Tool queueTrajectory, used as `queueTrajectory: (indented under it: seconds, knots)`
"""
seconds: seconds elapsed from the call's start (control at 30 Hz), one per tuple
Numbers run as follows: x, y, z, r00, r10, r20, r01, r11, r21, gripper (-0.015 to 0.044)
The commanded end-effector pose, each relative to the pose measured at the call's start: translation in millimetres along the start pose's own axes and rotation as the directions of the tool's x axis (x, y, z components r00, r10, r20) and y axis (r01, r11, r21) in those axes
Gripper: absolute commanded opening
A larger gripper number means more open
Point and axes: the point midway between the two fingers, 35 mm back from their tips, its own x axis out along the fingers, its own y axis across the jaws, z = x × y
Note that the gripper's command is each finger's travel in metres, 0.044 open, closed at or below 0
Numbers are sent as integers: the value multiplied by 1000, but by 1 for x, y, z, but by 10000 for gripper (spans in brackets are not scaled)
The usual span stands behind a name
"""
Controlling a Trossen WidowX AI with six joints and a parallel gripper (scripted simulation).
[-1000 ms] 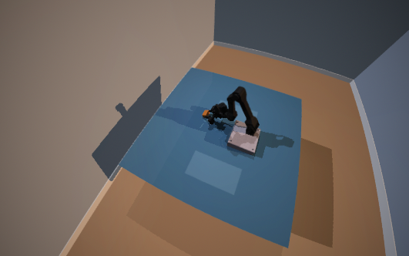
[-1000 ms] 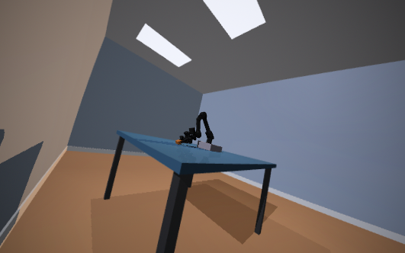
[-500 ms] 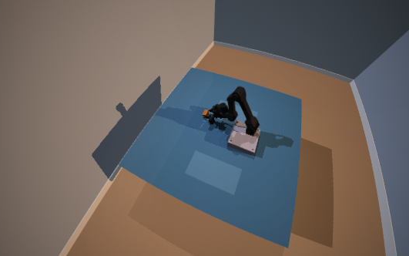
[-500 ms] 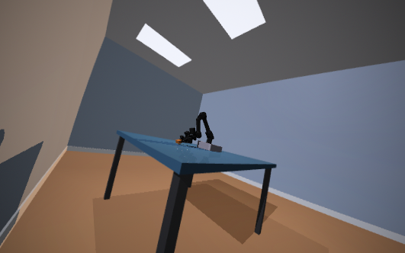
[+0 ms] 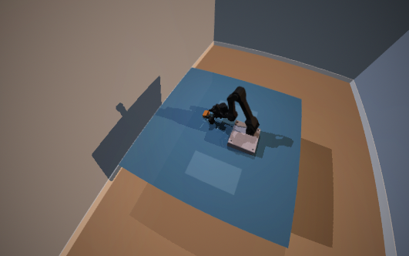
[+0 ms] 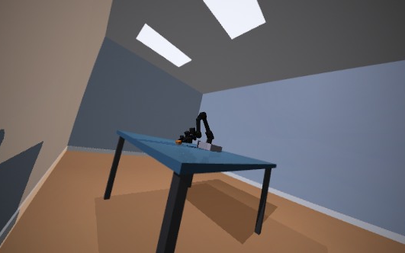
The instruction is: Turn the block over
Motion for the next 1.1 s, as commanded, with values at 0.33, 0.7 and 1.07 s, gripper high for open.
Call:
queueTrajectory:
  seconds: [0.33,0.7,1.07]
  knots:
    - [0,0,0,1000,3,1,-3,1000,4,440]
    - [0,0,0,1000,3,1,-3,1000,4,440]
    - [0,0,0,1000,3,1,-3,1000,4,440]
